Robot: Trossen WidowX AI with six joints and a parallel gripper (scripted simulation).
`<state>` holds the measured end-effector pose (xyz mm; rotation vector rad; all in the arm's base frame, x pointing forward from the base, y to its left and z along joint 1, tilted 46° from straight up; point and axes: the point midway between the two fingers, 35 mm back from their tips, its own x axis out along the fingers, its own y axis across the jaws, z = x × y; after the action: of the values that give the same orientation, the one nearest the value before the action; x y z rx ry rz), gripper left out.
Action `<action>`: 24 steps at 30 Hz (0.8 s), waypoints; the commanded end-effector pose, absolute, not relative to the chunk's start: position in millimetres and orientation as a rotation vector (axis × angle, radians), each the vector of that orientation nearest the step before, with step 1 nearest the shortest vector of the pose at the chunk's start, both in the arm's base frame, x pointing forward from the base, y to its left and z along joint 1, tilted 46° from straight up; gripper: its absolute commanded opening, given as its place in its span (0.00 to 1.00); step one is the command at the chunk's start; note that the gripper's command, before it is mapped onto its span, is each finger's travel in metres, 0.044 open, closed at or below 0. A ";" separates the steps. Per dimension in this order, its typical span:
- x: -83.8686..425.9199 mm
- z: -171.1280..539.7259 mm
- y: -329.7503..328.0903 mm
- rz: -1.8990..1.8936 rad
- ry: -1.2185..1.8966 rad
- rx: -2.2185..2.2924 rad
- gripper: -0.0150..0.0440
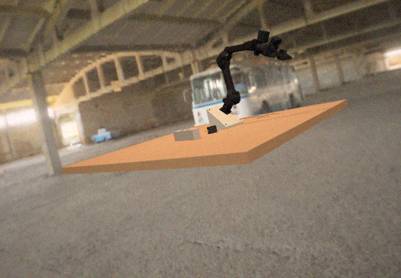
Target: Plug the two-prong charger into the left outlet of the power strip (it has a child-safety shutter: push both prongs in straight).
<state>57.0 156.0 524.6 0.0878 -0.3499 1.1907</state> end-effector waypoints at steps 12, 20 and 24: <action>102.4 487.6 192.3 1.094 -0.189 0.055 1.00; 131.7 456.1 208.1 1.047 -0.065 -0.005 1.00; 147.3 439.0 213.3 1.020 0.001 -0.030 1.00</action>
<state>136.7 207.8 454.3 -0.0147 -0.0567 1.0321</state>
